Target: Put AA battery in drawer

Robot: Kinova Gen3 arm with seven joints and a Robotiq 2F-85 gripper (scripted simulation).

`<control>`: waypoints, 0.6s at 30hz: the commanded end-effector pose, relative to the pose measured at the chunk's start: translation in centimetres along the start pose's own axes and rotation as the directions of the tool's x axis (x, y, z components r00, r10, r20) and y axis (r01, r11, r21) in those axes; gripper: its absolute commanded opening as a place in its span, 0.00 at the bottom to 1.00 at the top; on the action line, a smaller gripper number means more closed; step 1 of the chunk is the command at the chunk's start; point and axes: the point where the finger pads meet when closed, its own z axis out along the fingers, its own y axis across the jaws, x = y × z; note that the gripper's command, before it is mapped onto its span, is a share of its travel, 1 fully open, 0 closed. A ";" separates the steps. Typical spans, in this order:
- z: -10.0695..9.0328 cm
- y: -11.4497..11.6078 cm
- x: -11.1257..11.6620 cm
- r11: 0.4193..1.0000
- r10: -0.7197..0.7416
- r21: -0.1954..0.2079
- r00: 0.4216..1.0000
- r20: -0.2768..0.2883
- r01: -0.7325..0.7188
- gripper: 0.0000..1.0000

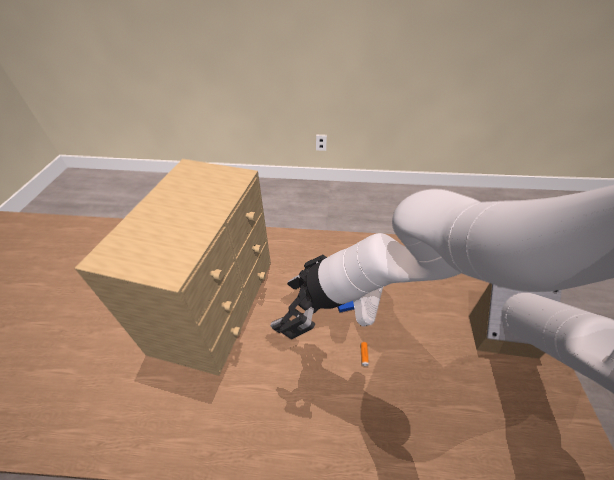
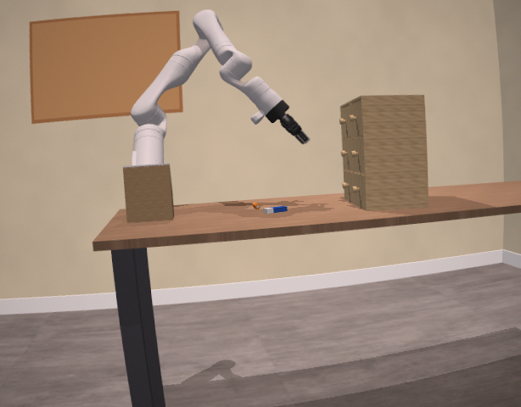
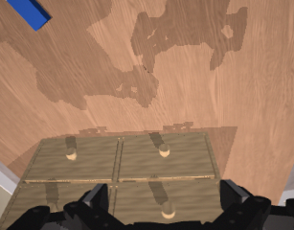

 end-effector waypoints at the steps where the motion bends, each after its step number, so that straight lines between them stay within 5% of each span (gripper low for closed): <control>1: 0.3 0.4 0.5 1.000 -0.005 -0.010 1.000 0.002 0.005 1.00; 18: 1.0 0.3 0.5 1.000 -0.005 -0.009 0.999 0.045 0.005 1.00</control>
